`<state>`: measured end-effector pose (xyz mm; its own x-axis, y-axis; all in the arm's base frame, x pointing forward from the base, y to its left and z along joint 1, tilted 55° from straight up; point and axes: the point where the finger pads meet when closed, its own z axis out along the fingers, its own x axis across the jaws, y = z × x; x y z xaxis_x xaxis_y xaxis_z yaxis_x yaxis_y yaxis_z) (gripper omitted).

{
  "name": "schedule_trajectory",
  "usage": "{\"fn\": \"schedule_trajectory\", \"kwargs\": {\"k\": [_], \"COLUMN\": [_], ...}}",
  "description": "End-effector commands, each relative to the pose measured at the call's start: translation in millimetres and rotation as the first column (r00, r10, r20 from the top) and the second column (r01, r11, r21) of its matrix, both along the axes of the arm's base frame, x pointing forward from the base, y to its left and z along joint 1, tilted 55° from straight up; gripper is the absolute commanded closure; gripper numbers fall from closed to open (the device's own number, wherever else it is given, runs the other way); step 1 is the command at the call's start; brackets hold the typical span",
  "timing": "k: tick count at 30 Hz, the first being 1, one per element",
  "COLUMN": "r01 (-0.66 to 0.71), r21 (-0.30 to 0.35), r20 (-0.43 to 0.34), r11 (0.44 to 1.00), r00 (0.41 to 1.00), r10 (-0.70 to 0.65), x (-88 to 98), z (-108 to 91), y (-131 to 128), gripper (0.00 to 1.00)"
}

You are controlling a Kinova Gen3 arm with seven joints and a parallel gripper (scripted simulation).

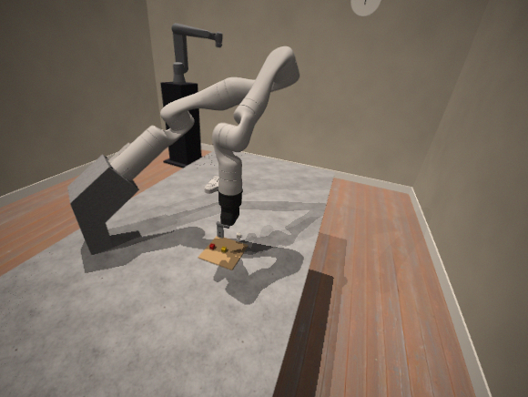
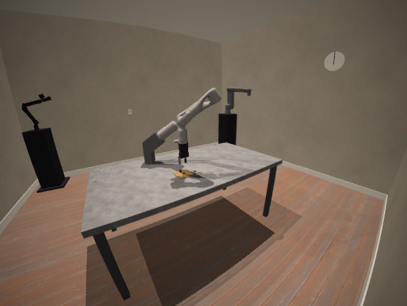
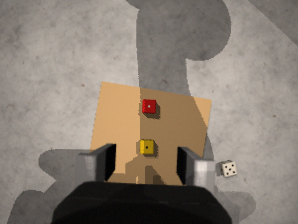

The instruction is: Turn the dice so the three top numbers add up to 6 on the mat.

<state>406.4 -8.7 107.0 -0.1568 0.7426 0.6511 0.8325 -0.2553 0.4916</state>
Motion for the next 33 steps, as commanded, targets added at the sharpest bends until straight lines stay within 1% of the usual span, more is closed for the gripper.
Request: {"fn": "schedule_trajectory", "kwargs": {"k": [1, 20, 33], "r01": [0.001, 0.004, 0.033], "r21": [-0.001, 0.002, 0.028], "r20": [0.001, -0.002, -0.033], "r11": [1.0, 1.0, 0.999], "r00": [1.0, 1.0, 0.999], "r10": [-0.001, -0.004, -0.032], "x": [0.1, 0.1, -0.2], "z": [0.3, 0.4, 2.0], "y": [-0.7, -0.5, 2.1], "gripper": [0.0, 0.0, 0.0]}}
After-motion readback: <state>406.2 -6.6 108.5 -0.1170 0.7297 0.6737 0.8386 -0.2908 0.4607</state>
